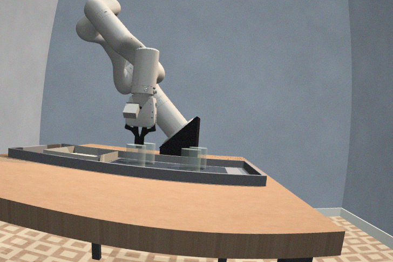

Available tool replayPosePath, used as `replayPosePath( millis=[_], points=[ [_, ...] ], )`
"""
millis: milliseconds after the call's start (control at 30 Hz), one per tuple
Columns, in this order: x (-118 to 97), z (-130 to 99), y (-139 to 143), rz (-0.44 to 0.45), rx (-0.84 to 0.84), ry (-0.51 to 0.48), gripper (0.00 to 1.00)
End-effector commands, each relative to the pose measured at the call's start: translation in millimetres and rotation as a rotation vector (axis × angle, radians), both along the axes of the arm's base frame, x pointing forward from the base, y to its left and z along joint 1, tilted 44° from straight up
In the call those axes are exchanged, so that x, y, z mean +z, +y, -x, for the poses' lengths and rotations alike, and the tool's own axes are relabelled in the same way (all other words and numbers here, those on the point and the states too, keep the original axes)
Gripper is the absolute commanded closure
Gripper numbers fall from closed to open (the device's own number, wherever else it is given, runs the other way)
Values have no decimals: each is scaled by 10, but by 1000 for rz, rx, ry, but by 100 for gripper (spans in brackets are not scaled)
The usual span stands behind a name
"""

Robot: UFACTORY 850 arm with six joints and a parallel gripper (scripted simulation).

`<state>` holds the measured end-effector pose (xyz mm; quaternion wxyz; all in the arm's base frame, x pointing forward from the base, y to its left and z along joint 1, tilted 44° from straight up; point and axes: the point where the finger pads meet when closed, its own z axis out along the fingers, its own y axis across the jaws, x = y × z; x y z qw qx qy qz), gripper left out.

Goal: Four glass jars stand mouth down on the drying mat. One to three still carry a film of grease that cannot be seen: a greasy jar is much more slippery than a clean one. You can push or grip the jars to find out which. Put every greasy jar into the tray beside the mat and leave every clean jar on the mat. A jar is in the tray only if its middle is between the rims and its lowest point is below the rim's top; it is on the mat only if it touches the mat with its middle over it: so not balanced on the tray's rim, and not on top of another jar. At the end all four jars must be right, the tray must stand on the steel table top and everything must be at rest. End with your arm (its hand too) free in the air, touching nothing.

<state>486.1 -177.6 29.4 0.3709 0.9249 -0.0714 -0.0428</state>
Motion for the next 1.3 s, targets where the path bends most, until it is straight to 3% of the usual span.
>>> replayPosePath(
  millis=[0,1267],
  points=[
    [7,-13,5,0,1,-1,100],
    [31,-59,21,0,1,-1,100]
  ],
)
